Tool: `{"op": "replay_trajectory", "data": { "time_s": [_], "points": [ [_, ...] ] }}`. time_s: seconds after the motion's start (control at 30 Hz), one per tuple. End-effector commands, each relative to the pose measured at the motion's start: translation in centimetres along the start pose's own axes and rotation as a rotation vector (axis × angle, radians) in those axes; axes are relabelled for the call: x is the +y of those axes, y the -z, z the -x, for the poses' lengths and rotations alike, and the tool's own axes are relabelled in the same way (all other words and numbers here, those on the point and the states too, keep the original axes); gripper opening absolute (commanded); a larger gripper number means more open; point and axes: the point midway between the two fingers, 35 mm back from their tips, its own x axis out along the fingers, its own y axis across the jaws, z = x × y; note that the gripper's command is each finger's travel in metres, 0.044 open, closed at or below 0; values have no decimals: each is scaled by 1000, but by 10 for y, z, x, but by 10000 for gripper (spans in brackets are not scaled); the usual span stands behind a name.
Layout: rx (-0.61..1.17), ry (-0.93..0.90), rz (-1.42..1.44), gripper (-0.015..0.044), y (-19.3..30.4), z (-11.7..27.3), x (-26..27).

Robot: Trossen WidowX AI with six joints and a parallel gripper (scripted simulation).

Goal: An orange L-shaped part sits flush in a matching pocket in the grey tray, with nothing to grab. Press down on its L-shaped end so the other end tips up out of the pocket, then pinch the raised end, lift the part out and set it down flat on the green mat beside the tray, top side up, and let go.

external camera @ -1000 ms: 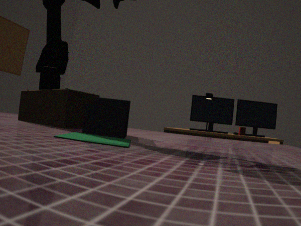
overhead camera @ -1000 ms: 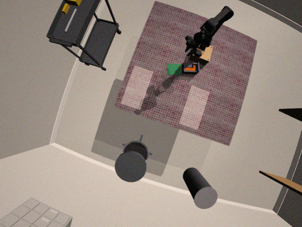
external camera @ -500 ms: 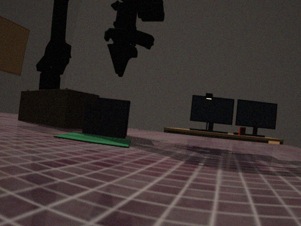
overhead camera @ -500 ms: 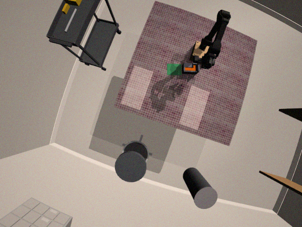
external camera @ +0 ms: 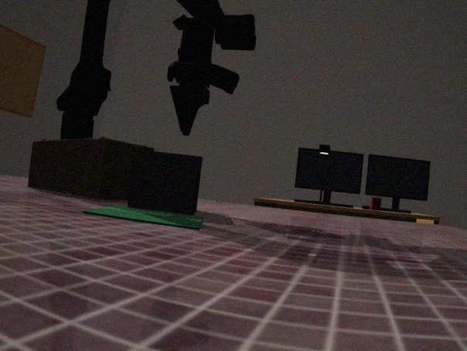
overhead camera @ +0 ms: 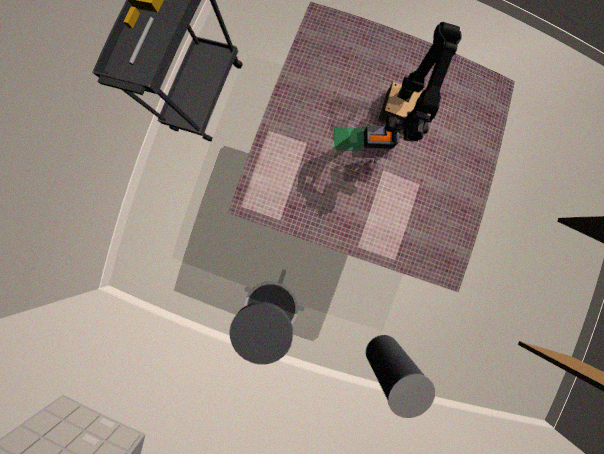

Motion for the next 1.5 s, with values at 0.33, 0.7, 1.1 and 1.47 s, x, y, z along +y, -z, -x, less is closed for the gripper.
{"op": "replay_trajectory", "data": {
  "time_s": [0.33, 0.7, 1.1, 1.47],
  "points": [
    [18, -10, 6, 180, 7, -52, 3],
    [18, -10, 6, 180, 7, -66, 3],
    [19, -10, 6, 180, 8, -85, 3],
    [19, -10, 6, 180, 8, -89, 4]
  ]
}}
